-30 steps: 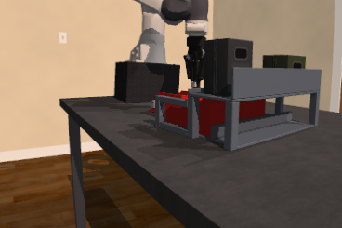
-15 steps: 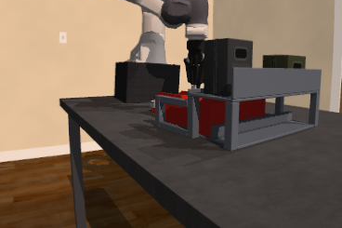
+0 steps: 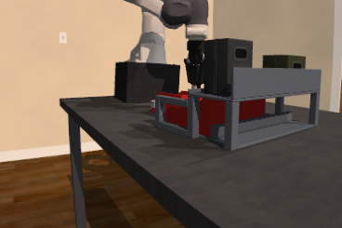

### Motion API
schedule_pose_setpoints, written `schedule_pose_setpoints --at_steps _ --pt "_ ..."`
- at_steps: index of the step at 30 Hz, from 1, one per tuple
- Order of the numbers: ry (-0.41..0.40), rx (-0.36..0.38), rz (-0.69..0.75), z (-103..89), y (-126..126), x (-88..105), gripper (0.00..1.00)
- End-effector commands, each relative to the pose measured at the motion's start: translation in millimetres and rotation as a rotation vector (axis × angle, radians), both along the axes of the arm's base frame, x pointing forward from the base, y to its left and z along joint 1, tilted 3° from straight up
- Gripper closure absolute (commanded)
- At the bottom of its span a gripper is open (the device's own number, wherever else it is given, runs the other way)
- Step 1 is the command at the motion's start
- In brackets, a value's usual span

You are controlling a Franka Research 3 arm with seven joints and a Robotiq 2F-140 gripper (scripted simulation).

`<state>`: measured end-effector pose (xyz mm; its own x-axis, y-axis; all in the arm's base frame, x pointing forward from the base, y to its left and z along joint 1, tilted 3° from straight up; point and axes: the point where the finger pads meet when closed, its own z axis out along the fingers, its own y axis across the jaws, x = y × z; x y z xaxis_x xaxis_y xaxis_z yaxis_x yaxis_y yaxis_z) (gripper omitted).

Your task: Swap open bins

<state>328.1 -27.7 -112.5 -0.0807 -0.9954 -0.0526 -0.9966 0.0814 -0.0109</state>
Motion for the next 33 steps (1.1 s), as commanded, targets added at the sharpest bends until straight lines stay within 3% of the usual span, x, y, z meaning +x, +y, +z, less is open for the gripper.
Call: schedule_pose_setpoints --at_steps 1,4,5,33 --pt "-0.001 0.001 -0.006 -0.6 0.2 0.9 1.0" --pt "-0.001 0.001 -0.006 -0.6 0.2 0.9 1.0" --pt "-0.001 0.001 -0.006 -0.6 0.2 0.9 0.43" --pt "-0.001 0.001 -0.006 -0.6 0.2 0.9 0.43"
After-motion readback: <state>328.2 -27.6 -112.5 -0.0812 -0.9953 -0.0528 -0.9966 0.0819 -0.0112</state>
